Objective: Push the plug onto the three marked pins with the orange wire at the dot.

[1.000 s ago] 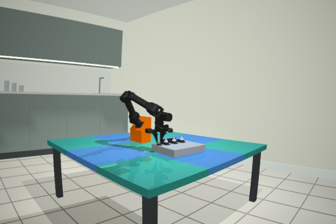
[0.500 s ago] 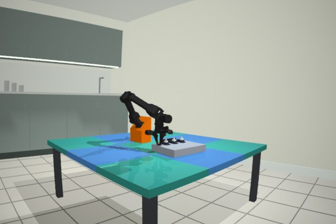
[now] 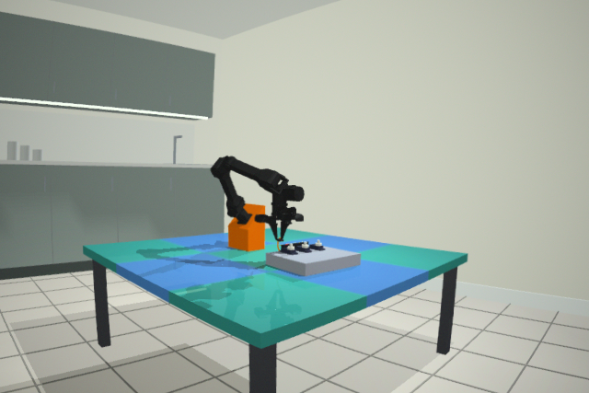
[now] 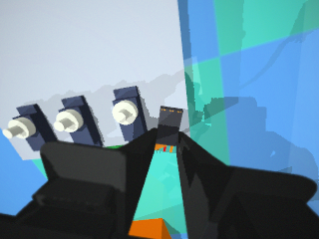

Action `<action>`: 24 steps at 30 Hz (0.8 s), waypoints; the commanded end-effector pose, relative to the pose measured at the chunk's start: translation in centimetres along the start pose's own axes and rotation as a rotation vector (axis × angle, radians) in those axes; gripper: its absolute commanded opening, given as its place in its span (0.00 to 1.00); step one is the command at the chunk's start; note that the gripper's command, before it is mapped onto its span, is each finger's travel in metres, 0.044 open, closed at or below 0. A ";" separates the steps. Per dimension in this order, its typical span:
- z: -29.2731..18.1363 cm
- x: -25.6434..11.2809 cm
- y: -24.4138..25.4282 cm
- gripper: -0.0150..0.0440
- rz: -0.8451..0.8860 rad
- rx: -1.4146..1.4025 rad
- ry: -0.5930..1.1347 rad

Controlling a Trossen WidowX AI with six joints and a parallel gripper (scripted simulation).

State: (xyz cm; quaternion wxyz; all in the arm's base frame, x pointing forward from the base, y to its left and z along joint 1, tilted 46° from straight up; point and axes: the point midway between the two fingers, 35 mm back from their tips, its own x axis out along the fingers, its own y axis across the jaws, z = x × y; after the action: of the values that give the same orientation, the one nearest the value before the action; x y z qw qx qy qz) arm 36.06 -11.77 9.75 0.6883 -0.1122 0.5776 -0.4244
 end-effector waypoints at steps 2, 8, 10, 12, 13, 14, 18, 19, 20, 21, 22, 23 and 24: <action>-0.7 -0.4 0.2 0.25 -0.004 -0.011 0.006; -3.2 -0.6 1.5 0.25 0.002 -0.066 0.008; -4.2 -0.7 1.9 0.25 0.003 -0.086 0.009; -5.1 -0.7 2.2 0.25 0.005 -0.105 0.009; -5.5 -0.8 2.4 0.25 0.005 -0.115 0.010; -6.0 -0.8 2.5 0.25 0.005 -0.124 0.010; -7.9 -0.8 3.0 0.25 0.006 -0.163 0.011; -8.4 -0.8 3.2 0.25 0.006 -0.172 0.011; -8.8 -0.8 3.3 0.25 0.006 -0.182 0.011; -9.3 -0.8 3.3 0.25 0.006 -0.192 0.011; -9.8 -0.7 3.4 0.25 0.005 -0.201 0.011; -10.3 -0.7 3.5 0.25 0.005 -0.211 0.011; -10.8 -0.7 3.6 0.25 0.004 -0.220 0.011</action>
State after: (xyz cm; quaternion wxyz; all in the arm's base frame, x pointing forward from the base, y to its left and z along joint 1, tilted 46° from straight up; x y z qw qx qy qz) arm 29.38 -6.09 5.31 0.6717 -0.1761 0.6198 -0.3656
